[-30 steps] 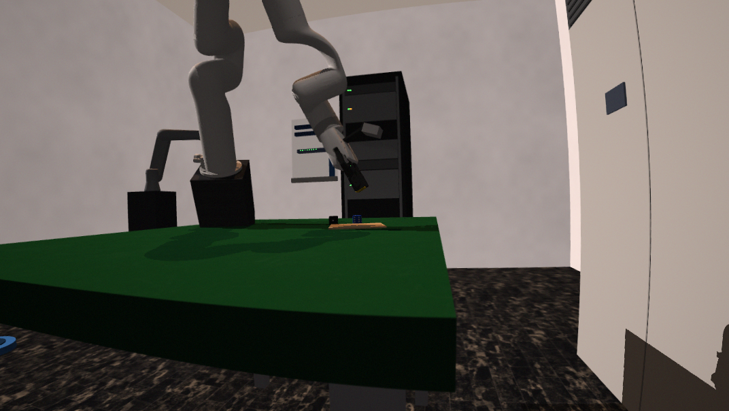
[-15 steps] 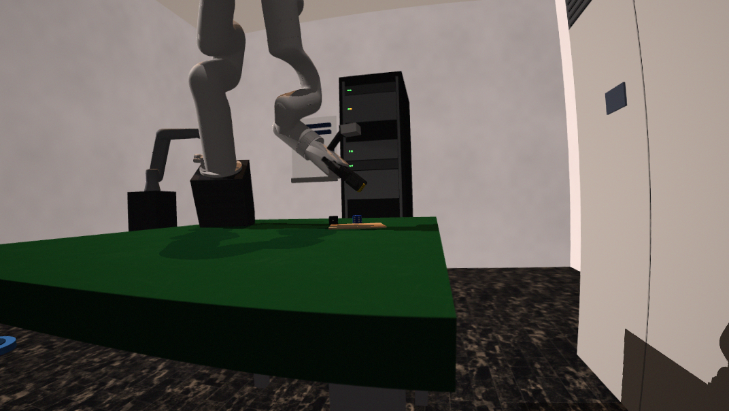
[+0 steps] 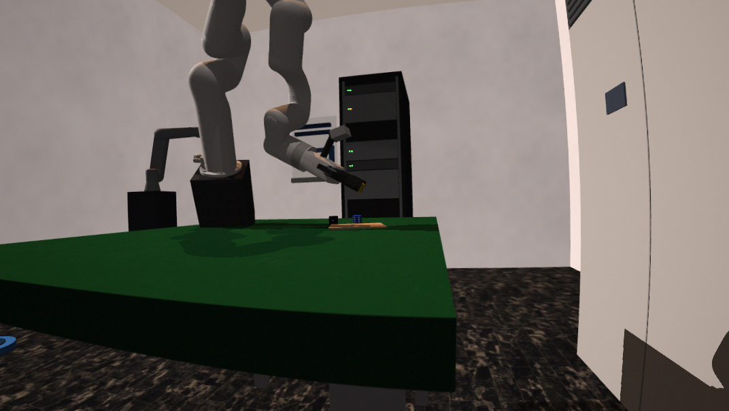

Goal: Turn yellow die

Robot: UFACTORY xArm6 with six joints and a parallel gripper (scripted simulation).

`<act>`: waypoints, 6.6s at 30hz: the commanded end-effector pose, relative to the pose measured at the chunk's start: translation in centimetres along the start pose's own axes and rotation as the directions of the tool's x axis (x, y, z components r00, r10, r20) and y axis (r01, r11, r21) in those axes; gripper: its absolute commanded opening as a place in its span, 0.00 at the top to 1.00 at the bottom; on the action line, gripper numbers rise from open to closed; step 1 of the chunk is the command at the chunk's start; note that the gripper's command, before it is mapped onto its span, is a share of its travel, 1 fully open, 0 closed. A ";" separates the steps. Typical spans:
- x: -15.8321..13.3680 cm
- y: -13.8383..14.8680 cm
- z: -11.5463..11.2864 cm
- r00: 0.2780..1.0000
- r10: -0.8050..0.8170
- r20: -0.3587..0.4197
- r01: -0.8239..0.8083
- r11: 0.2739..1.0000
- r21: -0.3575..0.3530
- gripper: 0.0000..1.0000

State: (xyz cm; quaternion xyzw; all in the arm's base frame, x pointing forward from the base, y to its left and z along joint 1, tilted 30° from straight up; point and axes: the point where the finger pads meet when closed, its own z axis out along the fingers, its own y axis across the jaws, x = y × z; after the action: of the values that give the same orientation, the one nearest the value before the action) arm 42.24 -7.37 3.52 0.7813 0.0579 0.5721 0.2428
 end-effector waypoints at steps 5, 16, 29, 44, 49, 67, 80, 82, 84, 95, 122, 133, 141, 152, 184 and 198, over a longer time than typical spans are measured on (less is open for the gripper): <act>-0.2 0.0 0.2 1.000 0.000 -0.004 0.000 1.000 0.000 0.79; -2.7 0.0 1.5 1.000 0.000 -0.004 0.000 1.000 -0.001 0.79; -5.8 0.0 3.2 1.000 0.000 -0.004 0.000 1.000 -0.001 0.79; -6.3 0.0 3.5 1.000 0.000 -0.004 0.000 1.000 -0.001 0.79; -6.3 0.0 3.5 1.000 0.000 -0.004 0.000 1.000 -0.001 0.79; -6.3 0.0 3.5 1.000 0.000 -0.004 0.000 1.000 -0.001 0.79; -6.4 0.0 3.5 1.000 0.000 -0.004 0.000 1.000 -0.001 0.79; -6.5 0.0 3.5 1.000 0.000 -0.004 0.000 1.000 -0.001 0.79; -6.6 0.0 3.6 1.000 0.000 -0.004 0.000 1.000 -0.001 0.79; -7.1 0.0 3.9 1.000 0.000 -0.004 0.000 1.000 -0.001 0.79; -7.4 0.0 4.0 1.000 0.000 -0.004 0.000 1.000 -0.001 0.79; -7.4 0.0 4.0 1.000 0.000 -0.004 0.000 1.000 -0.001 0.79; -7.4 0.0 4.0 1.000 0.000 -0.004 0.000 1.000 -0.001 0.79; -7.4 0.0 4.0 1.000 0.000 -0.004 0.000 1.000 -0.001 0.63; -7.4 0.0 4.0 1.000 0.000 -0.004 0.000 1.000 -0.001 0.58; -7.4 0.0 4.0 1.000 0.000 -0.004 0.000 1.000 -0.001 0.58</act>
State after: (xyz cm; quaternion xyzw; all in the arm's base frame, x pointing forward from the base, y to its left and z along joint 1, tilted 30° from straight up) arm 43.42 -11.38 -3.87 0.7804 0.0581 0.5732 0.2431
